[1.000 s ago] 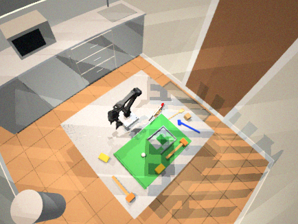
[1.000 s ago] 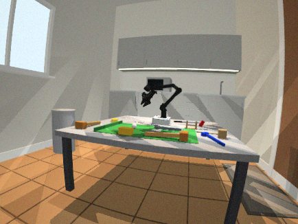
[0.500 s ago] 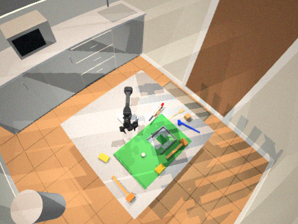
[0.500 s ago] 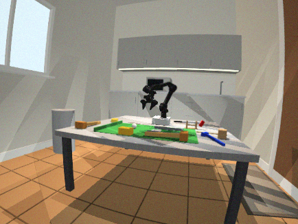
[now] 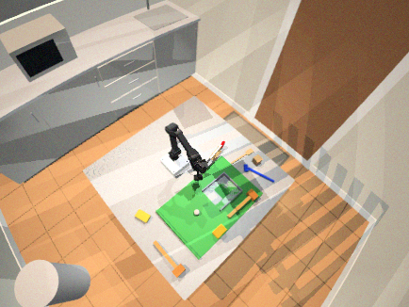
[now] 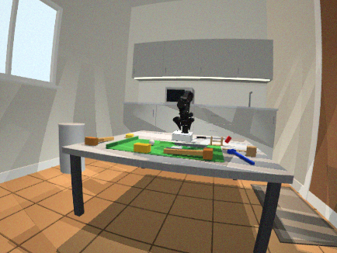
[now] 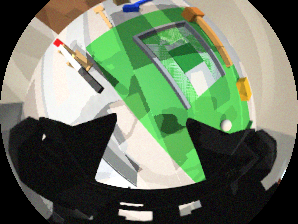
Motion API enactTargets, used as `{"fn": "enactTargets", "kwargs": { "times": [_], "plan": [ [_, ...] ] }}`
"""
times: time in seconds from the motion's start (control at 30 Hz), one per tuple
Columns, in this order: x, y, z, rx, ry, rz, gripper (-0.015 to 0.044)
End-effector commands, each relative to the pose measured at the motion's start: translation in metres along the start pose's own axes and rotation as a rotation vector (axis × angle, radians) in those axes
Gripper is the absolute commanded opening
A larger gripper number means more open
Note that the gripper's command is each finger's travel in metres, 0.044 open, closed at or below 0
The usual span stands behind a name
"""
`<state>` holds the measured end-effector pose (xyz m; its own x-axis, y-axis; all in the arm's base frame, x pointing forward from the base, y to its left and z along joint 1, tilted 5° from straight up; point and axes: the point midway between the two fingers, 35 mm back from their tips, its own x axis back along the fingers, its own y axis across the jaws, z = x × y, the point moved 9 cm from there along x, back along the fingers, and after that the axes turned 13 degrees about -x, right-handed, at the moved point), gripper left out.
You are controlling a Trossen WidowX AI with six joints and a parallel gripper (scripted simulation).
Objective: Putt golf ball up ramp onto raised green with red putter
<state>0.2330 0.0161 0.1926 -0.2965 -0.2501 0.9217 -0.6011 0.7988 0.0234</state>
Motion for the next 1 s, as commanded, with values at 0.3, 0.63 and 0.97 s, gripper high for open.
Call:
{"fn": "enactTargets", "kwargs": {
  "times": [0.3,0.63,0.97],
  "plan": [
    [-0.038,0.112,-0.047,0.867,0.070,-0.269,0.0440],
    [-0.042,0.113,-0.046,0.867,0.070,-0.269,0.0440],
    [-0.062,0.114,-0.040,0.867,0.070,-0.270,0.0440]
  ]
}}
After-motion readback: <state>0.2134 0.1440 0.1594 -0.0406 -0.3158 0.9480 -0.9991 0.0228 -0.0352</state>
